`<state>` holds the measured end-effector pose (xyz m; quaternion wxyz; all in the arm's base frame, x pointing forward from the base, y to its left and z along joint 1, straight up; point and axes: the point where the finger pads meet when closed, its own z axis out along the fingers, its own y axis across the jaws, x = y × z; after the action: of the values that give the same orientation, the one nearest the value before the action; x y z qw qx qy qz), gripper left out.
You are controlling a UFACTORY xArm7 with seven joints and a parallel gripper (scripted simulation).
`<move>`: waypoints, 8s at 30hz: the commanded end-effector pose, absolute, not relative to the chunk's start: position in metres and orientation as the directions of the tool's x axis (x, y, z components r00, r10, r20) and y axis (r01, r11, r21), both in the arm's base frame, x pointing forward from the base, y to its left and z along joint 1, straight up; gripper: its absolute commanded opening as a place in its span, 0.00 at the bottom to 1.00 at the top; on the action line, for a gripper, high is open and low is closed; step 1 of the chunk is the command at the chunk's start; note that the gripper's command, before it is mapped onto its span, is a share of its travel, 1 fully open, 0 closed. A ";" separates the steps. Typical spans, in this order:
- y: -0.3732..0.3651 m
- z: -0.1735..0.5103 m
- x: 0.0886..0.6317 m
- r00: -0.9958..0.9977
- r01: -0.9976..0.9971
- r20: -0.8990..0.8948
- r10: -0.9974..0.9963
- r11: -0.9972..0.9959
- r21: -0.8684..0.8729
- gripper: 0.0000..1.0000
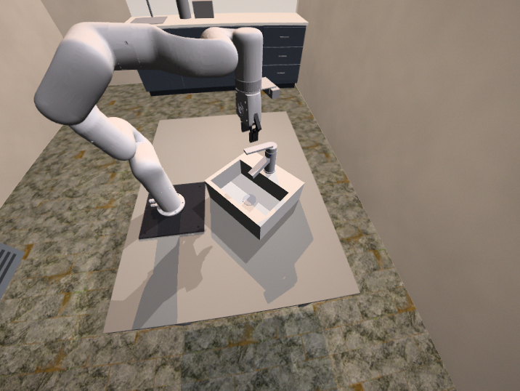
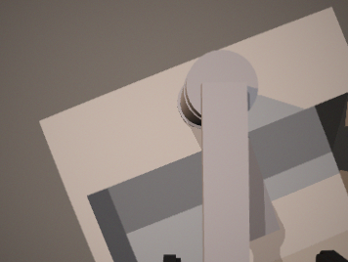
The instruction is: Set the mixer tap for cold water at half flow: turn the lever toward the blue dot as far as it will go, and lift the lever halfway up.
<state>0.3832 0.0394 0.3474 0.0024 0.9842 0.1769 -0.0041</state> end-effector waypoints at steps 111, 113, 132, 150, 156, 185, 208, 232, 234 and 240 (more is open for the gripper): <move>0.039 0.294 0.385 0.937 0.348 -0.005 0.348 -0.937 0.004 0.66; 0.039 0.292 0.385 0.937 0.348 -0.005 0.348 -0.937 0.004 0.66; 0.039 0.276 0.385 0.937 0.348 -0.005 0.348 -0.937 0.004 0.66; 0.039 0.263 0.385 0.937 0.348 -0.005 0.348 -0.937 0.004 0.66; 0.039 0.262 0.385 0.937 0.348 -0.005 0.348 -0.937 0.004 0.66; 0.039 0.261 0.385 0.937 0.348 -0.005 0.348 -0.937 0.004 0.00; 0.039 0.261 0.385 0.937 0.348 -0.005 0.348 -0.937 0.004 0.00; 0.034 0.261 0.387 0.915 0.404 -0.005 0.404 -0.915 0.004 0.00; 0.032 0.261 0.388 0.903 0.429 -0.005 0.429 -0.903 0.003 0.00; 0.026 0.261 0.391 0.871 0.491 -0.005 0.491 -0.871 0.003 0.00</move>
<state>0.3880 0.0300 0.2596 0.0025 0.9735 0.2288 -0.0042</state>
